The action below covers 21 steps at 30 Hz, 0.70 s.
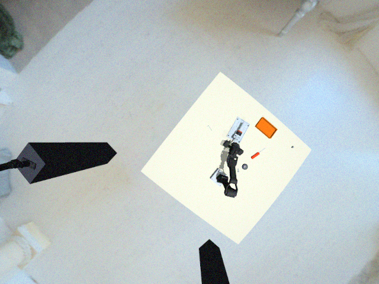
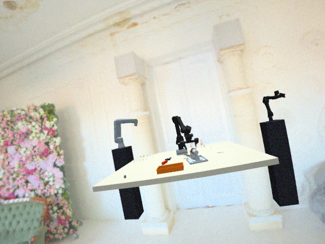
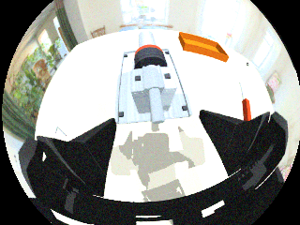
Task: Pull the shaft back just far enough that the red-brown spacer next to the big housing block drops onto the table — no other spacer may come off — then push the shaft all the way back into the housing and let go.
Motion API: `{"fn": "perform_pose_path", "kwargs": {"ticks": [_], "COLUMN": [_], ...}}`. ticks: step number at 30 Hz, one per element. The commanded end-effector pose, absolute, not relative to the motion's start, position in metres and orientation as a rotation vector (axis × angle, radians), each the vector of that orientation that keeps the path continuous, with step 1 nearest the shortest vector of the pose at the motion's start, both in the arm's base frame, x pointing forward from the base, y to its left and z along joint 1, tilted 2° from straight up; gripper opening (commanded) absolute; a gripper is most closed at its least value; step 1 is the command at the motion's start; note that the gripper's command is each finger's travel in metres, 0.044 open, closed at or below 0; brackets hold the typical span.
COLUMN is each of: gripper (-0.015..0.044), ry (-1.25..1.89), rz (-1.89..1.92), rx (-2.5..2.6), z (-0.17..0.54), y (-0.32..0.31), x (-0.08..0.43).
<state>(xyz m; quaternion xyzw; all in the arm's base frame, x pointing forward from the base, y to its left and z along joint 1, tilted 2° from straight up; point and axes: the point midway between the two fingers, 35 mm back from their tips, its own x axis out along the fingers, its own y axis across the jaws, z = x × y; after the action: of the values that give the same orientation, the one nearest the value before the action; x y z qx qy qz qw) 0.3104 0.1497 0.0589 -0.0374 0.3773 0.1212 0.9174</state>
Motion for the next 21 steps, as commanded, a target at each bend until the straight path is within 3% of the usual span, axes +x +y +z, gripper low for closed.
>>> {"fn": "perform_pose_path", "kwargs": {"ticks": [1,21], "gripper": [0.0440,0.0440], "ry": [0.785,0.784], "rz": [0.252,0.252], "rx": [-0.083,-0.083], "z": [0.052,0.035], "y": [0.151,0.154], "x": [0.314,0.329]}}
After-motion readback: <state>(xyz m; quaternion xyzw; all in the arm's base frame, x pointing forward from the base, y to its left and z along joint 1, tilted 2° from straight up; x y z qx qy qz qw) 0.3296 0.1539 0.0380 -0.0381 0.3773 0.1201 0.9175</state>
